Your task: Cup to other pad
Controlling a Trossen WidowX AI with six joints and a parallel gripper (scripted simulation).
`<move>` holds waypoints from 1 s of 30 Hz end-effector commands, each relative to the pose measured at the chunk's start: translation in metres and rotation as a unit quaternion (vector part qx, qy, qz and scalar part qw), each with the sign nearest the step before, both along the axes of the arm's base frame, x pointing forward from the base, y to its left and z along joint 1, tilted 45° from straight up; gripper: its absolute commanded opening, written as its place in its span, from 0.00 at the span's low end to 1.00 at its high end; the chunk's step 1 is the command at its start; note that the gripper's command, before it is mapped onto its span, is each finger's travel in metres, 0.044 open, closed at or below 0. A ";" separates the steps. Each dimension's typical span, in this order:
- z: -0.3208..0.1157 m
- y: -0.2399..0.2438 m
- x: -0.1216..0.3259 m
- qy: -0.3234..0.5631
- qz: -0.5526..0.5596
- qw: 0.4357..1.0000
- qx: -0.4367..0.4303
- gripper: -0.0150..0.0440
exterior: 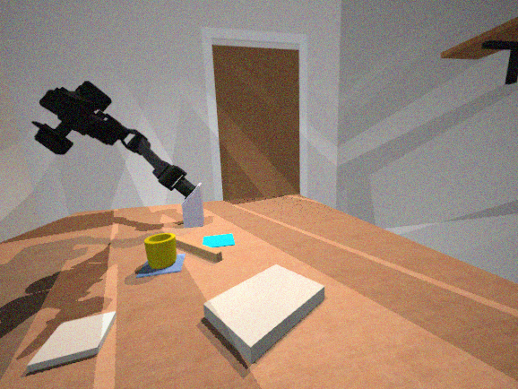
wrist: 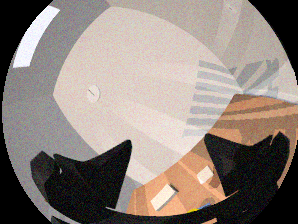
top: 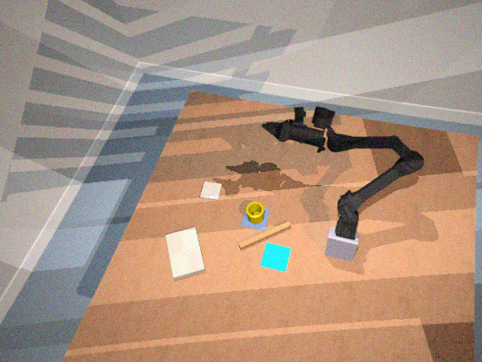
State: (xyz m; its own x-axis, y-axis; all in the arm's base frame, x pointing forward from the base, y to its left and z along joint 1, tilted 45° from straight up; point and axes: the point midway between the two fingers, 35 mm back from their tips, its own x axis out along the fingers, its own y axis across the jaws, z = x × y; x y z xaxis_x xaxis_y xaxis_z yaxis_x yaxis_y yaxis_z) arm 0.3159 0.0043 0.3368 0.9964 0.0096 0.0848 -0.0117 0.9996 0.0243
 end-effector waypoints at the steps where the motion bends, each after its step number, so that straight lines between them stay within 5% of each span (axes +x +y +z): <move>1: -0.002 0.000 0.002 0.006 -0.001 1.000 0.006 0.89; 9: -0.120 -0.013 0.052 0.250 -0.140 0.927 0.244 0.54; 15: -0.209 -0.022 0.049 0.355 -0.330 0.806 0.340 0.54; 22: -0.280 -0.036 0.021 0.349 -0.557 0.675 0.335 0.54; 30: -0.301 -0.042 0.007 0.303 -0.646 0.635 0.296 0.54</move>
State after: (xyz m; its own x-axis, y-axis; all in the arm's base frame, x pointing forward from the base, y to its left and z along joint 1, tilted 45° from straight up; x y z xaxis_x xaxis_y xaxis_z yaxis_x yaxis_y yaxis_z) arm 0.3301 -0.0331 0.0498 0.0954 -0.6239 -0.7757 0.9949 0.0842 0.0547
